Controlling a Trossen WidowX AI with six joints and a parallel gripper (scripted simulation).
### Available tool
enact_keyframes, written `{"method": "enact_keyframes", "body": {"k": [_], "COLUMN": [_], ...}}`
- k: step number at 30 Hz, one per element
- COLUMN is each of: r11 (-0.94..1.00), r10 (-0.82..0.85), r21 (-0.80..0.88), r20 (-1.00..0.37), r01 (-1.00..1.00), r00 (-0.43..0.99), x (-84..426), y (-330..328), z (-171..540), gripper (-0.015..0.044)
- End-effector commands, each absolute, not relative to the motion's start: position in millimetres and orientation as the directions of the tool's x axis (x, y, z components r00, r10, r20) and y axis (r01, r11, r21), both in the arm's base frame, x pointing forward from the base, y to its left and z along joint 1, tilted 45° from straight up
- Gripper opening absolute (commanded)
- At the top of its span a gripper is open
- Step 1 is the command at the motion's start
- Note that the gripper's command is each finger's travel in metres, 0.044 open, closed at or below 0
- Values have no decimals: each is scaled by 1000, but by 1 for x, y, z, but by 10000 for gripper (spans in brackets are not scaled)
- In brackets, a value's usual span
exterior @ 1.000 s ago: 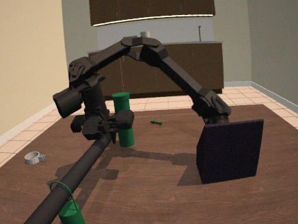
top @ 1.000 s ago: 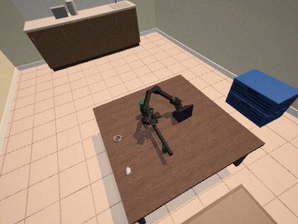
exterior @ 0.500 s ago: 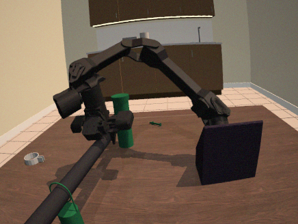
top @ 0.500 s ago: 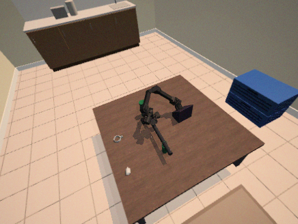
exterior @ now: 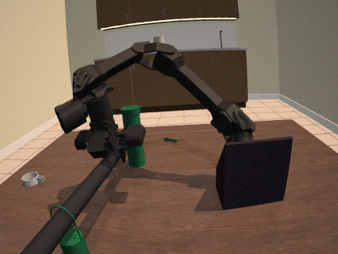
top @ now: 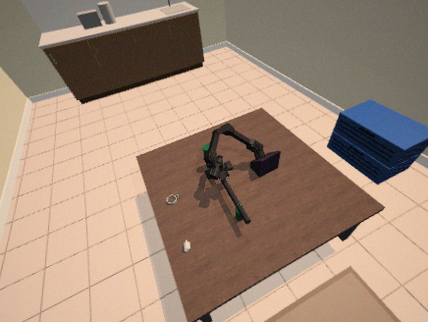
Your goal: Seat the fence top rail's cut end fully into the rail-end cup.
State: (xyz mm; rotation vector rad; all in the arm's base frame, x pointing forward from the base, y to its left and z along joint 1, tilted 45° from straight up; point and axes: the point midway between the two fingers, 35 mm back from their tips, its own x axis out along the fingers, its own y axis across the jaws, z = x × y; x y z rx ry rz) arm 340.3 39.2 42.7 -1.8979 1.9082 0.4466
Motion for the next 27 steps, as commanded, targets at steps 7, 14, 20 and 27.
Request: {"method": "enact_keyframes", "body": {"k": [7,14,20,27], "r11": [-26,-65,-123,-138], "r10": [-859,-852,-821,-812], "r21": [-38,-17,-46,-53], "r20": [-510,-520,-556,-566], "r01": [-999,-998,-991,-989], "r00": [42,65,128,144], "x": [340,337,331,329], "y": [70,95,118,125], "z": [44,45,62,66], "gripper": [440,440,440,440]}}
